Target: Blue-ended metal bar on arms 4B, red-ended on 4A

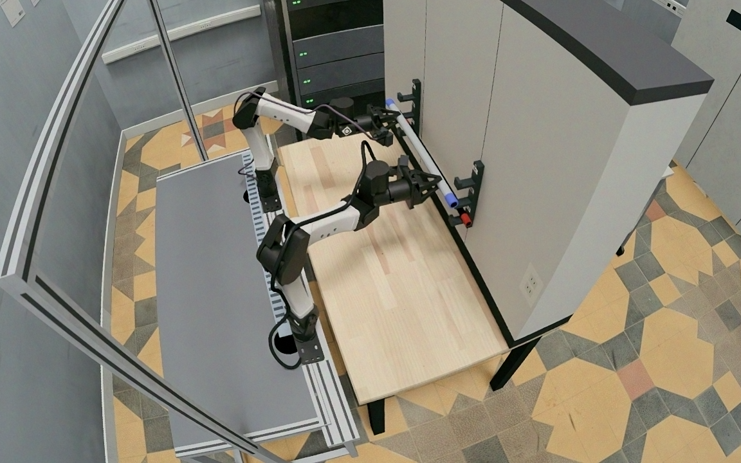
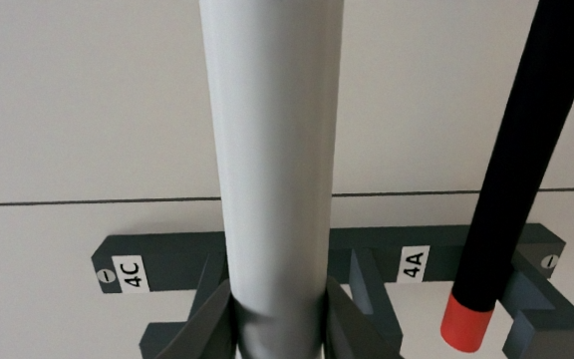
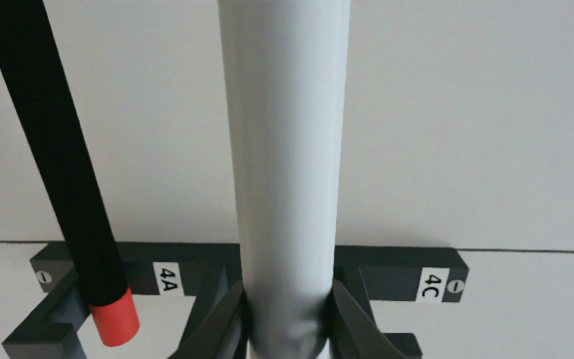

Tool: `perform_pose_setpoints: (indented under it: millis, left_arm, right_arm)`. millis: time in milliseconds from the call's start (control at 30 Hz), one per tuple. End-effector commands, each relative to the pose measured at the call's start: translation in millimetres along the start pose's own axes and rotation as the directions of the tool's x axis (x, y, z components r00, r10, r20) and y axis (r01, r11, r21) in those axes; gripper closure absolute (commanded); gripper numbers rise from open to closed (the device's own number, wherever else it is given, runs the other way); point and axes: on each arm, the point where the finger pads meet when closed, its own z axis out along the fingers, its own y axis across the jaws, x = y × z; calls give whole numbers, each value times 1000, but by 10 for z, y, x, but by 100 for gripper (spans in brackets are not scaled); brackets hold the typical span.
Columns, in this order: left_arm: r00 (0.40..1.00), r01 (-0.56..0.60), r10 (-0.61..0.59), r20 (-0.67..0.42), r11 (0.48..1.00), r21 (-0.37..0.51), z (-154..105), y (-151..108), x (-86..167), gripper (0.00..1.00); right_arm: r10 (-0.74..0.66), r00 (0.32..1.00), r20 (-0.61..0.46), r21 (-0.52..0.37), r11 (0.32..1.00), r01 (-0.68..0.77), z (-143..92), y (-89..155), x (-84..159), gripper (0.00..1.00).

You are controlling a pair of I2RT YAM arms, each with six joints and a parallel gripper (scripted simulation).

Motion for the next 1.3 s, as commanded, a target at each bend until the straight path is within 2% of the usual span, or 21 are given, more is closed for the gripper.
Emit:
perform_pose_setpoints:
  millis: [0,1267]
  left_arm:
    - [1000,-5,5,8,1000,-27,37,51,-31,100]
    - [1000,-5,5,8,1000,-27,340,126,-34,100]
  right_arm:
    - [-3,1000,5,37,999,3,46,-86,-16,100]
    - [-3,1000,5,37,999,3,348,-166,-18,100]
